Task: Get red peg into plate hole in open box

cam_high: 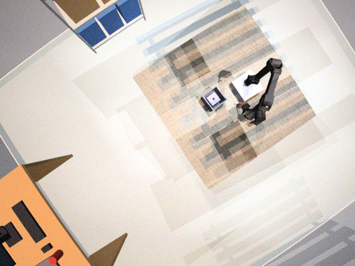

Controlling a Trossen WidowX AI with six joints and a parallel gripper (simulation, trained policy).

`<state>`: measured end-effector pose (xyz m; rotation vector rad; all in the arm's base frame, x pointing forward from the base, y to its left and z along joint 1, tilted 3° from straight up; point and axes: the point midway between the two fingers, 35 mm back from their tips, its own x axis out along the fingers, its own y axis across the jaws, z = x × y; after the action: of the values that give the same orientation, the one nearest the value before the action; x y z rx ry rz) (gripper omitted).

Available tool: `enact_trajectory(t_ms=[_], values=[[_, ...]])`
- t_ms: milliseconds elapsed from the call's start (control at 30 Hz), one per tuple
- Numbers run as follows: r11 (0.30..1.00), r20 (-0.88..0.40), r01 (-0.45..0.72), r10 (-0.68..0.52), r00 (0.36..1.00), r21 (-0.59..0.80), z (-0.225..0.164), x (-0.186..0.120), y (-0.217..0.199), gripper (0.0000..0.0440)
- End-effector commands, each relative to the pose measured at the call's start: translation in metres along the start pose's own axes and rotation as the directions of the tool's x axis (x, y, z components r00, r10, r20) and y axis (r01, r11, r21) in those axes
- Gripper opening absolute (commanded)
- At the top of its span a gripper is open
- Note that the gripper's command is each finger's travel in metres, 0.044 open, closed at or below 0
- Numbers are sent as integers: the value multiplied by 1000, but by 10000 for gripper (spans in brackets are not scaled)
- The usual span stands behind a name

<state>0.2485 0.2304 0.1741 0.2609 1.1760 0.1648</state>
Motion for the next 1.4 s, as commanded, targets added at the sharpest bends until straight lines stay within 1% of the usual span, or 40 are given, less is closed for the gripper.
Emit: enact_trajectory(t_ms=[0,133,267,500,667,933,1267,1333,1367], values=[[996,-46,54,-51,998,76,-10,6,-19,440],[975,-99,135,-119,988,179,-22,11,-42,440],[936,-155,220,-182,971,276,-35,16,-64,440],[830,-249,361,-277,928,426,-58,24,-99,440],[750,-295,428,-316,901,504,-71,33,-116,438],[660,-321,465,-336,885,591,-87,57,-133,435],[597,-299,436,-319,899,674,-104,93,-145,434],[585,-299,434,-318,900,685,-107,97,-147,421],[578,-302,436,-318,899,690,-109,99,-148,404]])
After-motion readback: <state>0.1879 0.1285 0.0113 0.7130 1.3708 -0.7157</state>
